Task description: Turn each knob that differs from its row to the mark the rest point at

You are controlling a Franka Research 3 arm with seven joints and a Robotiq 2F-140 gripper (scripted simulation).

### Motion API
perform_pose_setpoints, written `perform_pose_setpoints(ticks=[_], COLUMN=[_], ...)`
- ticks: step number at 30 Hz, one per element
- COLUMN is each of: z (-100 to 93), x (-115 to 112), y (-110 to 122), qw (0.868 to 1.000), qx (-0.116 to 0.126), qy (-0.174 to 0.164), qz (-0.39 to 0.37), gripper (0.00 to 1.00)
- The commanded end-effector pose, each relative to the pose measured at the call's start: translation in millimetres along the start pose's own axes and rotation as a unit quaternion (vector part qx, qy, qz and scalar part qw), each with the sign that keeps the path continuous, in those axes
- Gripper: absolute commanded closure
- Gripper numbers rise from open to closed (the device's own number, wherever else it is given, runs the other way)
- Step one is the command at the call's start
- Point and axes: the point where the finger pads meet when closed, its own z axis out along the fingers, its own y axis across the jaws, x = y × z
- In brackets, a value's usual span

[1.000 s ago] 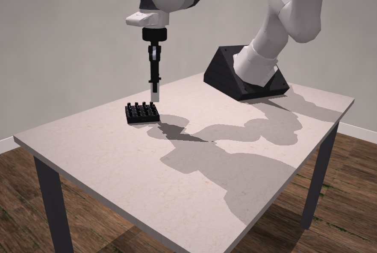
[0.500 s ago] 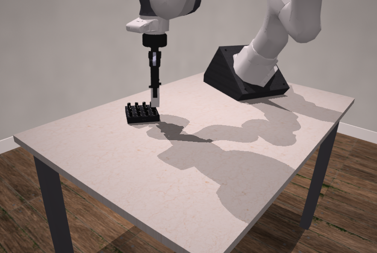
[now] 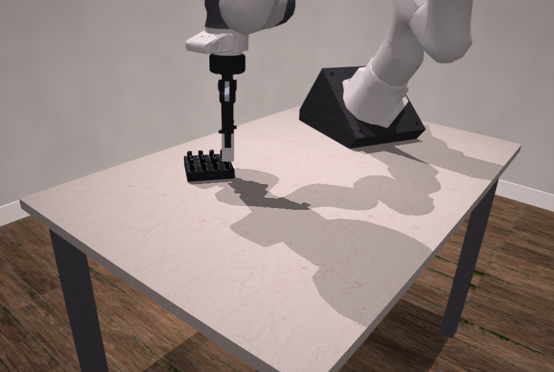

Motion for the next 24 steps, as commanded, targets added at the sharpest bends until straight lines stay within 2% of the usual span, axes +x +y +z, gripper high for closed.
perform_pose_setpoints(ticks=[1,24], z=[1.8,2.1], x=[0.8,0.8], y=[0.0,0.0], qw=[1.000,1.000], qx=[0.000,0.000], qy=[0.002,0.002], qz=[-0.005,-0.005], gripper=[0.88,0.88])
